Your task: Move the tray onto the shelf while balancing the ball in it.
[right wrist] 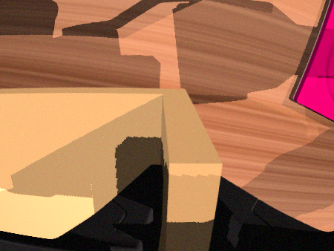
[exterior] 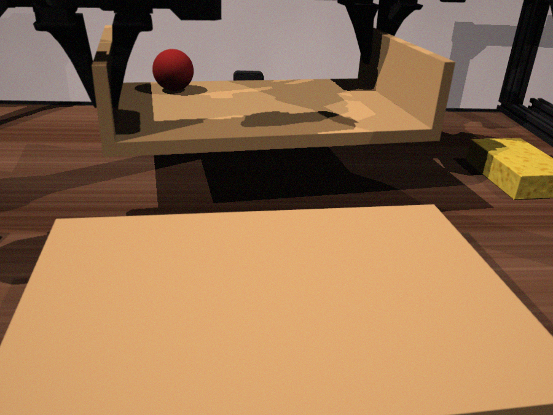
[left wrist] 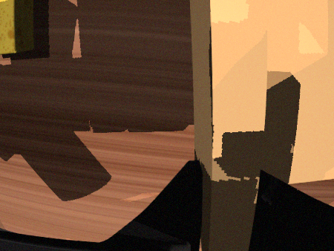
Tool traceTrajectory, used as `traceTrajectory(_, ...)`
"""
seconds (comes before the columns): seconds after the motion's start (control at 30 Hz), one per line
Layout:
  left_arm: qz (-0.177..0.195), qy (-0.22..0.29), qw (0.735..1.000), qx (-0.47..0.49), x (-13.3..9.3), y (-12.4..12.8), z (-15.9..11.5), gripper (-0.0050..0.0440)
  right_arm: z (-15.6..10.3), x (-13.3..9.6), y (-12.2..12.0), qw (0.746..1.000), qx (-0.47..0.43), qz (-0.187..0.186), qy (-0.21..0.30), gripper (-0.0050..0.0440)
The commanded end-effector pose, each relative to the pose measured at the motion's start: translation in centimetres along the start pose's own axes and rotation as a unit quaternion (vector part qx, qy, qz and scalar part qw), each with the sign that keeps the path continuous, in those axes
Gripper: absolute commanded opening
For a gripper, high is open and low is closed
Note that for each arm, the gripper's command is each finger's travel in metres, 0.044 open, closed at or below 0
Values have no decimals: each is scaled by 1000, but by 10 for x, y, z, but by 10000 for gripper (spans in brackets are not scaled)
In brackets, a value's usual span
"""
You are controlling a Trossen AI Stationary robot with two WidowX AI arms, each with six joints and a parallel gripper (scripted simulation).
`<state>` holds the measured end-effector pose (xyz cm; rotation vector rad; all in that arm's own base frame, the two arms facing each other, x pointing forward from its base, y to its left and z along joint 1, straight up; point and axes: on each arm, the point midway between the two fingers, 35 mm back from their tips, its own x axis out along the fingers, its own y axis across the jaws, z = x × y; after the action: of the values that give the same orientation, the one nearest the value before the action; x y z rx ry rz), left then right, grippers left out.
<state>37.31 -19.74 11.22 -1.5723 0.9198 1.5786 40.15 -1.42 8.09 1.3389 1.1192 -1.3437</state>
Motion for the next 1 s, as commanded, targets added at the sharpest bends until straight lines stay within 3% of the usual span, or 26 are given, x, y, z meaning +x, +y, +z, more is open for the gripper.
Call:
traceTrajectory(0.0, 2, 7, 1000, 0, -4, 0, 2, 20, 1, -1, 0, 1000, 0, 4, 6, 20)
traceTrajectory(0.17, 4, 18, 1000, 0, -5, 0, 4, 20, 3, 1, 0, 1000, 0, 5, 17, 20)
traceTrajectory(0.37, -1, -6, 1000, 0, -1, 0, 6, 20, 5, -3, -1, 1000, 0, 0, -7, 20)
traceTrajectory(0.73, 4, 18, 1000, 0, -5, -1, 10, 20, 9, 1, -1, 1000, 0, 5, 17, 20)
traceTrajectory(0.97, 0, -3, 1000, 0, -1, -2, 12, 20, 11, -3, -2, 1000, 0, 2, -4, 20)
